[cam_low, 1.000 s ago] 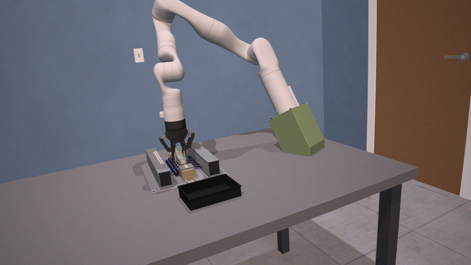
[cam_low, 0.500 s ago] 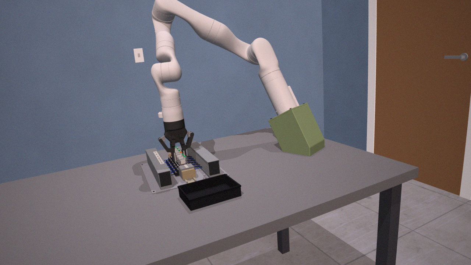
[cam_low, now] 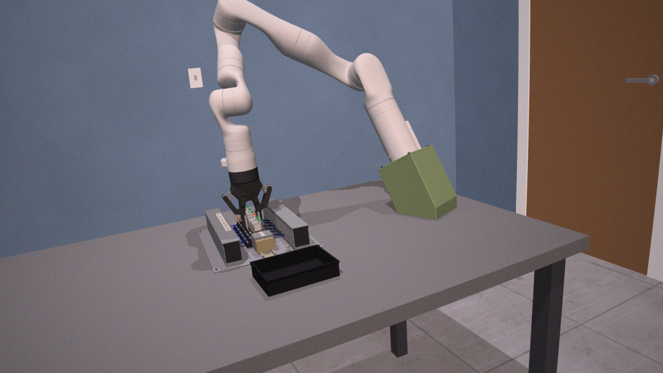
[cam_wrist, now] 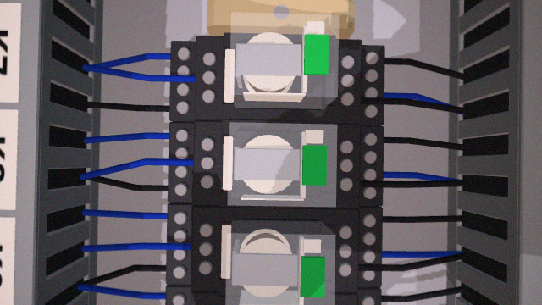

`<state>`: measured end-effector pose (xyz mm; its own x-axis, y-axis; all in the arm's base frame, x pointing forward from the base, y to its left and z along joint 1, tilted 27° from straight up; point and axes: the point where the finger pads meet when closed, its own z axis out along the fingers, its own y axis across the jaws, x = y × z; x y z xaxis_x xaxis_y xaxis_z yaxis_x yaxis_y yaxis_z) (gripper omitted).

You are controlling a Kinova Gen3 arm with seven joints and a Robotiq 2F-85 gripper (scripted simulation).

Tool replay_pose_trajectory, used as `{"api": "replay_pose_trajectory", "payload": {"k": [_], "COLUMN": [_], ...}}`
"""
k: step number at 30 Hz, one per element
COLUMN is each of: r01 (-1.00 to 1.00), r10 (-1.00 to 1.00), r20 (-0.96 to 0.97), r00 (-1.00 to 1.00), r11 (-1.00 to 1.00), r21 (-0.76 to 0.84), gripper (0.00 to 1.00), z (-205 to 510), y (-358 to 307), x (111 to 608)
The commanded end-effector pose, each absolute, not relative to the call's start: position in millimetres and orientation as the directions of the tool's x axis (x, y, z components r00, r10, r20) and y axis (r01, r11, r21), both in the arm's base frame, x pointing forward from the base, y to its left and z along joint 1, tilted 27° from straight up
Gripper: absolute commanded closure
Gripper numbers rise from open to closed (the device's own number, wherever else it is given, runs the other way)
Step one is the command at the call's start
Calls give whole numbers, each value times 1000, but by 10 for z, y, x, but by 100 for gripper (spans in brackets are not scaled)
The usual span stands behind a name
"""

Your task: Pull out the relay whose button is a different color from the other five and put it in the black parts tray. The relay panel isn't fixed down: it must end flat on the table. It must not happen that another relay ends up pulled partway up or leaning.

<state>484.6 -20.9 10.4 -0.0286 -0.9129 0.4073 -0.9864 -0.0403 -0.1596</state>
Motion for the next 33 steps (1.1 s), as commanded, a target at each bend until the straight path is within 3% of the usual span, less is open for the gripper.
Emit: {"api": "replay_pose_trajectory", "payload": {"k": [1,33], "r01": [-987,-994], "r10": [-913,-913], "r20": [407,407], "r00": [-25,-25], "r11": [-41,-21], "r21": [-152,-109], "gripper": [100,100], "z": [101,106], "y": [-206,-204], "x": [4860,4872]}}
